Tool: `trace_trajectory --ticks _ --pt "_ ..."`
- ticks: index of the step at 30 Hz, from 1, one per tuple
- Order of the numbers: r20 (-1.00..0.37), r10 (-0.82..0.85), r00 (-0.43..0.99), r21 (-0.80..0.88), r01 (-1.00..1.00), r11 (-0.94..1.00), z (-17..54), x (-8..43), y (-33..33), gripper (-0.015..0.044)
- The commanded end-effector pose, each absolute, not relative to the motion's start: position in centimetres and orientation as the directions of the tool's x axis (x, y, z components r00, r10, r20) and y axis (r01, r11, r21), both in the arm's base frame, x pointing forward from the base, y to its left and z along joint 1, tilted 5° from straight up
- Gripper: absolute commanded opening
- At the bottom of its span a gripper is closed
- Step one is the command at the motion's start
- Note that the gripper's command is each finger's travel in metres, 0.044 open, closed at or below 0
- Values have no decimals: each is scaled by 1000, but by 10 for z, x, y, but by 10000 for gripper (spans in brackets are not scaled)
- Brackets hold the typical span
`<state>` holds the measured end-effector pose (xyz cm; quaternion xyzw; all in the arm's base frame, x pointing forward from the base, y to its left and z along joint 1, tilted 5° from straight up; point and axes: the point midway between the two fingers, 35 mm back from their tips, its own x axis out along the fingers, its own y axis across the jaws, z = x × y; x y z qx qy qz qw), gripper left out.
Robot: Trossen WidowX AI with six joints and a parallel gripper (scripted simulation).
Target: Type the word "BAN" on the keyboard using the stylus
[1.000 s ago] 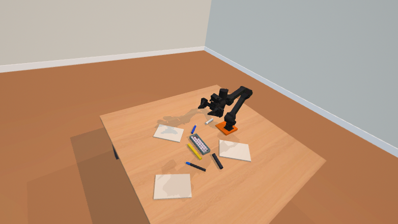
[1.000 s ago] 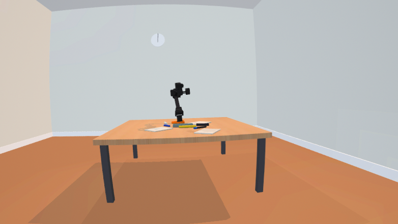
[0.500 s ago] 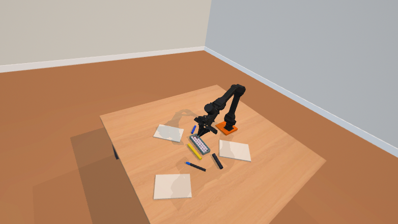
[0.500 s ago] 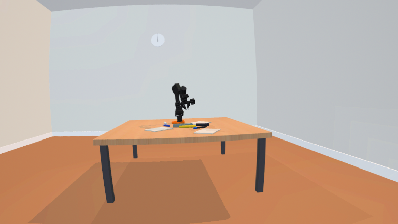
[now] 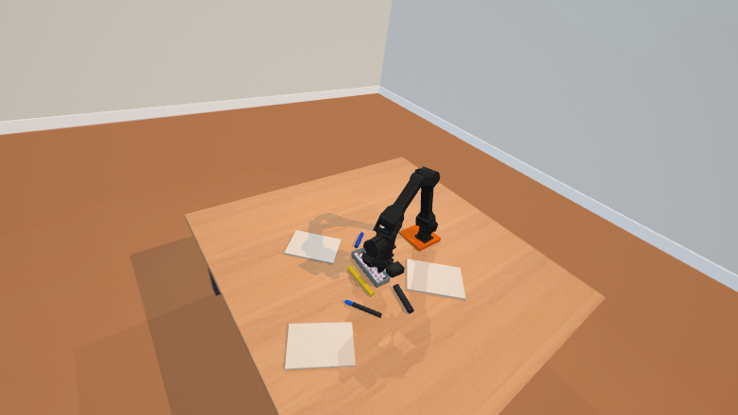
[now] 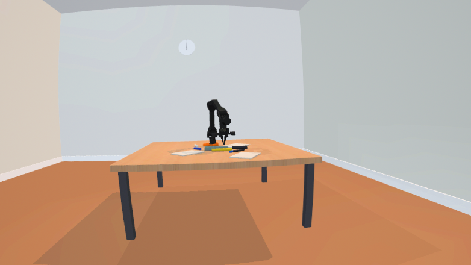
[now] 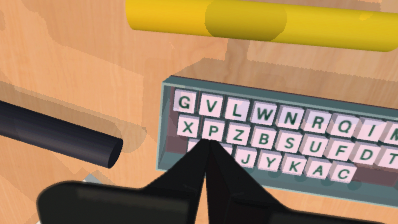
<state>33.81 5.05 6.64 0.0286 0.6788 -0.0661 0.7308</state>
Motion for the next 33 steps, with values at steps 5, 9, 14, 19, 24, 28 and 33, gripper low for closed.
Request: trace_trajectory --ticks 5,9,14,19,24,28,33 --pt "-997 -77 32 -72 143 987 67 338 51 0" --pt "-997 -77 32 -72 143 987 67 338 48 0" --pt "-996 -81 32 -76 144 987 71 330 -7 0" --pt "-996 -82 32 -76 144 987 71 329 -10 0" --pt "-996 -82 32 -76 144 987 71 329 -10 0" --pt "-996 -83 32 -78 144 987 73 327 -32 0" --pt "-996 -86 31 -81 144 986 76 320 -70 0"
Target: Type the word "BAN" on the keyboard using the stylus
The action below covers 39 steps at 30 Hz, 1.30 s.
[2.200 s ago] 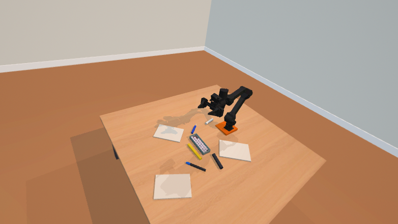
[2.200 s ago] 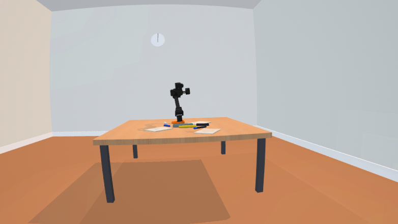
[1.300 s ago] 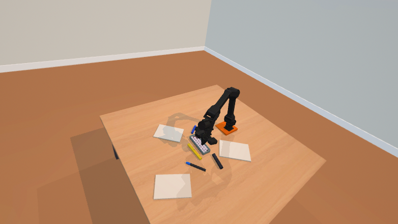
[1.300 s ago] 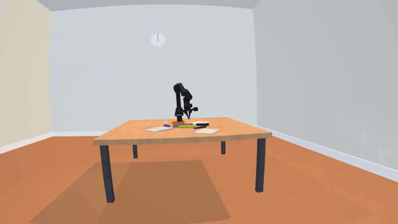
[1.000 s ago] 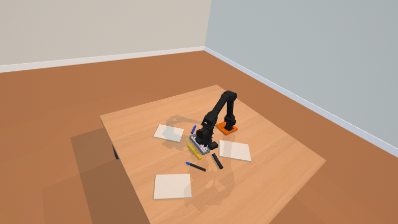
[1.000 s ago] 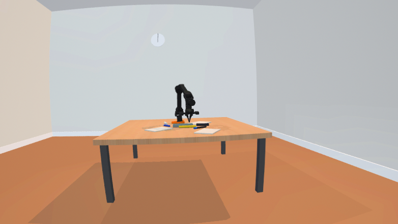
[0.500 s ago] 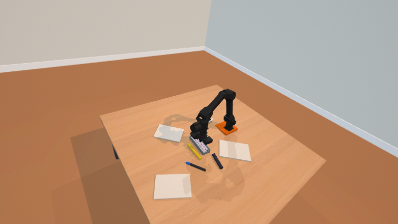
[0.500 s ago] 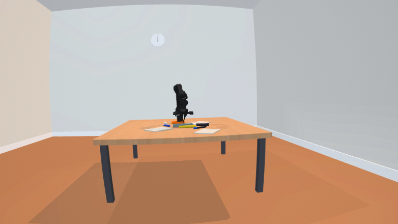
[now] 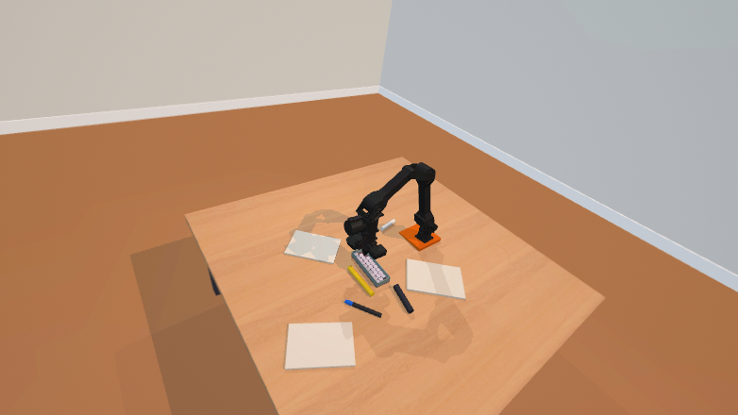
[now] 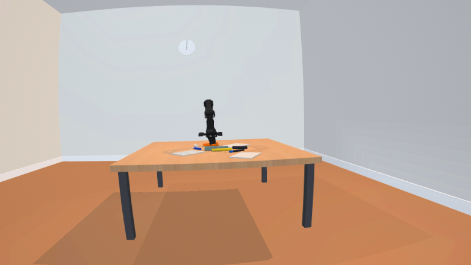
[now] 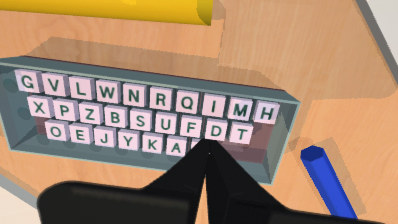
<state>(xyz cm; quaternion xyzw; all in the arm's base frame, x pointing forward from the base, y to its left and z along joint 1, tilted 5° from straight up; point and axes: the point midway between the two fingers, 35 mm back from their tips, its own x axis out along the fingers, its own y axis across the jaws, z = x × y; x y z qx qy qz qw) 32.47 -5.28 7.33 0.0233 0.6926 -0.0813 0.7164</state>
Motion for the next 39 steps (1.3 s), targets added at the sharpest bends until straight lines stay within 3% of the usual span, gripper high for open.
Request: trace_trajectory --ticks 1,27,33,39 --pt "-996 -86 31 -81 144 986 76 320 -70 0" --pt "-996 -84 30 -79 143 987 72 296 -39 0" --pt "-996 -79 30 -74 143 987 67 306 28 0" --pt "-996 -78 30 -73 143 987 67 306 30 0"
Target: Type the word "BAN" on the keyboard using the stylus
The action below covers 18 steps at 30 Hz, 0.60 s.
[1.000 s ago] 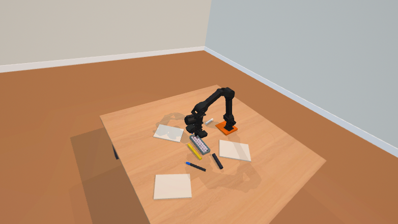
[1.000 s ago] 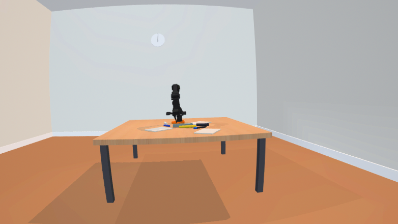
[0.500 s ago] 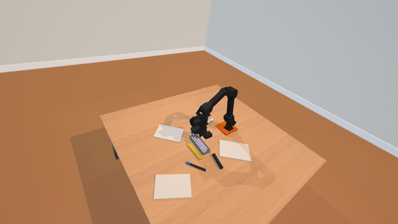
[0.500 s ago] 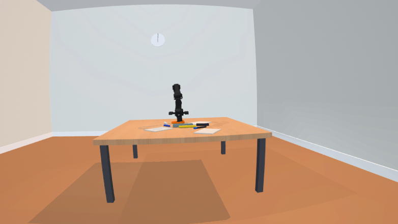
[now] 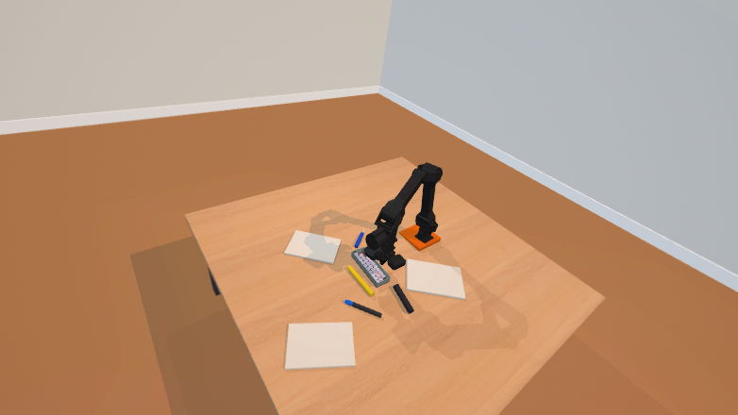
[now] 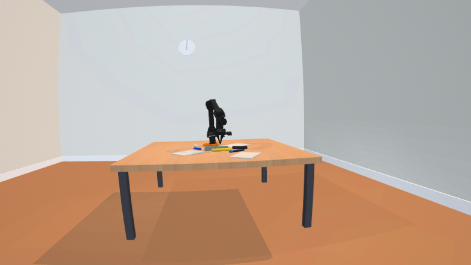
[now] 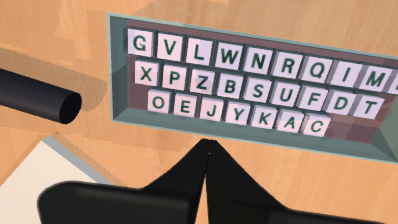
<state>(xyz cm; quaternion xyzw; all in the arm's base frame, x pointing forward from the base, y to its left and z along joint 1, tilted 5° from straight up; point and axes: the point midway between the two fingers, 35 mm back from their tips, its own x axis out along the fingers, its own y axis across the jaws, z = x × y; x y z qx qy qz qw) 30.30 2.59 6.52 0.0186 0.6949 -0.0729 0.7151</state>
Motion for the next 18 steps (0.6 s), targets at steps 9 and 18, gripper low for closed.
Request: trace_trajectory --ticks 9,18 --pt "-996 -78 30 -73 143 987 77 307 31 0" --pt "-996 -78 30 -73 143 987 127 304 35 0"
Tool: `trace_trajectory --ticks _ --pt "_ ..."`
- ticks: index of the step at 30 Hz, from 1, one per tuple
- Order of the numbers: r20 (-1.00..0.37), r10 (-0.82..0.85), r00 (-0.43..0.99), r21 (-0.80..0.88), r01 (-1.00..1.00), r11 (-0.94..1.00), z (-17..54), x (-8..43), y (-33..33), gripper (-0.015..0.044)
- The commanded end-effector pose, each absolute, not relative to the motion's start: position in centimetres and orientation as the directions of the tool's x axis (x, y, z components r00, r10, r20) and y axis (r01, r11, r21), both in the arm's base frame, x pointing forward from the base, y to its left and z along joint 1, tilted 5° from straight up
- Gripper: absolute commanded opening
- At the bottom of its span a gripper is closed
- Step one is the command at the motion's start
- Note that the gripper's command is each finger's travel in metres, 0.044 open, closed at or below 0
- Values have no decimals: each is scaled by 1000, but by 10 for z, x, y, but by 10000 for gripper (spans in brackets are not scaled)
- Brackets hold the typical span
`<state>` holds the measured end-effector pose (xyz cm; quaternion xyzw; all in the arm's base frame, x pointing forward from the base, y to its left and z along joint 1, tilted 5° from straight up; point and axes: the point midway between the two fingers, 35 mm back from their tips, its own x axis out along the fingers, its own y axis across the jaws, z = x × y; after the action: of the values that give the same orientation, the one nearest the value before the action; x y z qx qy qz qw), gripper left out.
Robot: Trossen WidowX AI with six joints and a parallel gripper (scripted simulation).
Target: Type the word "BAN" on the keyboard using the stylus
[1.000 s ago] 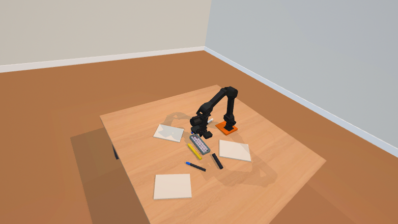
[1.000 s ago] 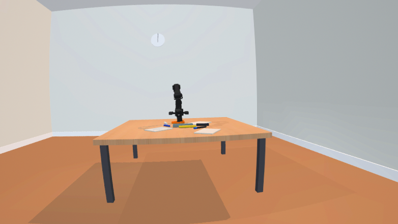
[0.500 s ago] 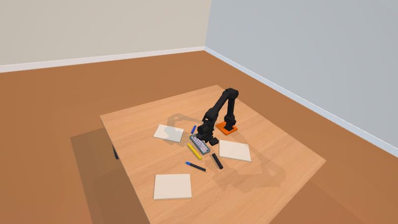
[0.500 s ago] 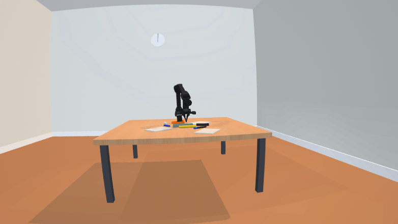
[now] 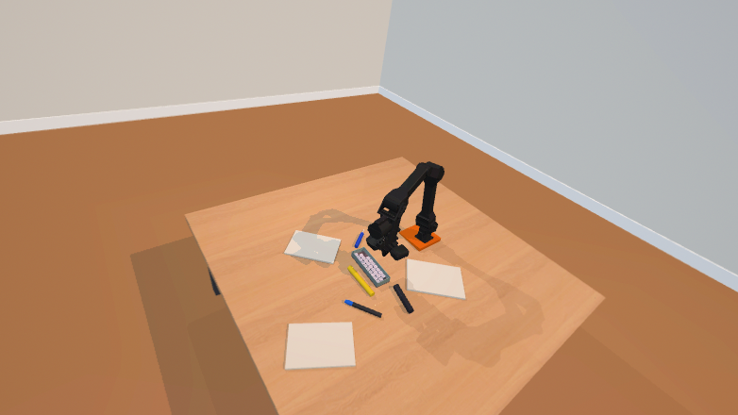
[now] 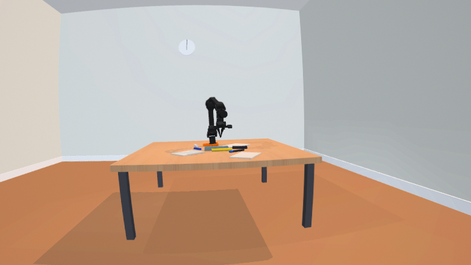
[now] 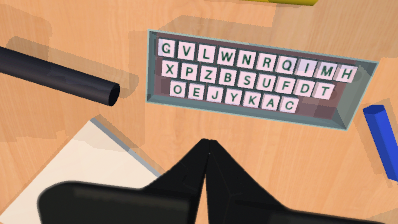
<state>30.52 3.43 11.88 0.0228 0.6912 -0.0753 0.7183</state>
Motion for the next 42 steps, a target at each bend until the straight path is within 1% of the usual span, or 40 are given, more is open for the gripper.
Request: trace_trajectory --ticks 1,6,10,14,25,28,30,31,33,36,39,42 --pt "-996 -78 31 -73 143 987 125 304 35 0" --pt "-997 -77 32 -72 139 988 120 305 34 0" --pt "-997 -77 32 -72 139 988 120 305 34 105" --pt "-997 -77 31 -72 139 988 120 305 34 0" --pt "-997 -77 31 -72 139 988 120 305 34 0" --pt "-996 -80 29 -75 159 984 120 305 33 79" --pt "-994 -107 9 -99 313 944 118 306 20 131" --pt "-992 -127 -7 -118 424 898 116 306 11 150" --pt "-986 -164 -42 -154 624 766 114 305 -8 150" --pt "-972 -214 -99 -195 850 489 110 302 -36 150" --pt "-953 -257 -161 -205 967 153 108 297 -64 150" --pt "-929 -291 -227 -174 965 -196 105 290 -91 150"
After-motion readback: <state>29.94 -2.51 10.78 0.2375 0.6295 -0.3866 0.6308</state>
